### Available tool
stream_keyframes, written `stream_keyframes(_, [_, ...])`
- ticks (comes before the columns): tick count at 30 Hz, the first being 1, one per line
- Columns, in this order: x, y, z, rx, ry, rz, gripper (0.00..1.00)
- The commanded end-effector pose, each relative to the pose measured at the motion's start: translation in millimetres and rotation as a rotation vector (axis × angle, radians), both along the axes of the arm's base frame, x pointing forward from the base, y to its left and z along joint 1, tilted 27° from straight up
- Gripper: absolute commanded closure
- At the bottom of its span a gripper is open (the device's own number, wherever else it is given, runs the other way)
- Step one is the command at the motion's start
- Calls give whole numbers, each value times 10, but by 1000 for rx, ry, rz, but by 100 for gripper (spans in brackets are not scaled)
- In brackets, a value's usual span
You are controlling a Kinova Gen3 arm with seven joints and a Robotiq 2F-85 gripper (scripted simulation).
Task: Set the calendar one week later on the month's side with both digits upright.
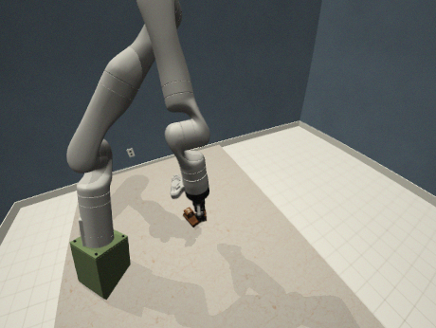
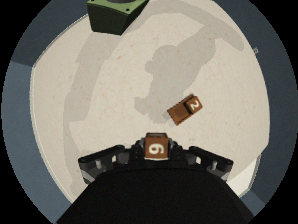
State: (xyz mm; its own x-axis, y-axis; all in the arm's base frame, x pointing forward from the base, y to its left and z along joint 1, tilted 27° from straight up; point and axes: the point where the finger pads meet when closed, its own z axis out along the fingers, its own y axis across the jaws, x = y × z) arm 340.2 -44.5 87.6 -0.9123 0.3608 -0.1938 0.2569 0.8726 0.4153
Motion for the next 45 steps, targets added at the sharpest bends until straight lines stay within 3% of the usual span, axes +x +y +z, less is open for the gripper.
stream_keyframes(1, [9,-20,-17,19,28,-53,72])
stream_keyframes(8, [24,-89,-40,78,92,-228,72])
stream_keyframes(23, [40,-177,-69,151,172,-448,72])
stream_keyframes(45, [46,-215,-81,182,205,-540,72])
